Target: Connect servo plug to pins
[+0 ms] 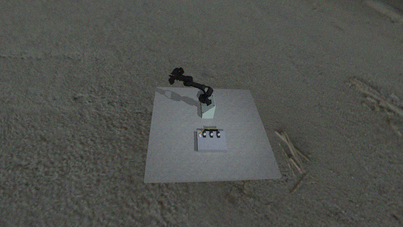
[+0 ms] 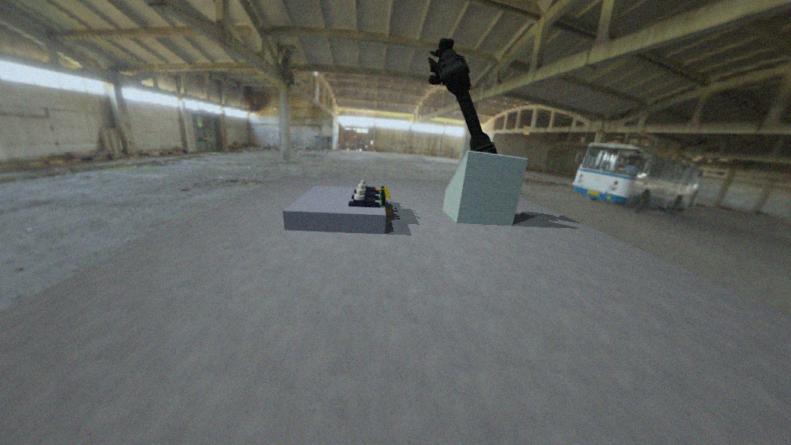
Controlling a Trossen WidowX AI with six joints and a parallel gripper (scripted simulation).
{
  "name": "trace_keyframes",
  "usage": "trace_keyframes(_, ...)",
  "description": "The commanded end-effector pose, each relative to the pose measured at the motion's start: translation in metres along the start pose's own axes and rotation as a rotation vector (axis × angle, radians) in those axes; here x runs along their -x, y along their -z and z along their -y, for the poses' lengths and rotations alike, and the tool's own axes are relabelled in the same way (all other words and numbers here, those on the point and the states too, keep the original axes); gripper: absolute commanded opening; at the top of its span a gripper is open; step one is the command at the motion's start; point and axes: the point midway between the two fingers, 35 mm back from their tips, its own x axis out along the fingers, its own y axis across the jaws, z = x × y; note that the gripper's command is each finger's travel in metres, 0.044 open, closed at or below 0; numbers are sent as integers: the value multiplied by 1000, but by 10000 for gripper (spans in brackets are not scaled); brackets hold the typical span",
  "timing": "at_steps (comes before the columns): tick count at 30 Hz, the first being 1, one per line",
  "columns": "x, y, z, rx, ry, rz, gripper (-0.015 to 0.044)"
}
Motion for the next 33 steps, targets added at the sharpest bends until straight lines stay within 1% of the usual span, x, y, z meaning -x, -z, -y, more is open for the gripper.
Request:
trace_keyframes(1, 8, -22, 8, -23, -2, 62, 115)
trace_keyframes(11, 21, -54, 35, -62, 30, 152, 115)
trace_keyframes(18, 26, -63, 57, -62, 71, 172, 115)
trace_keyframes(33, 37, -59, 116, -127, 184, 180, 115)
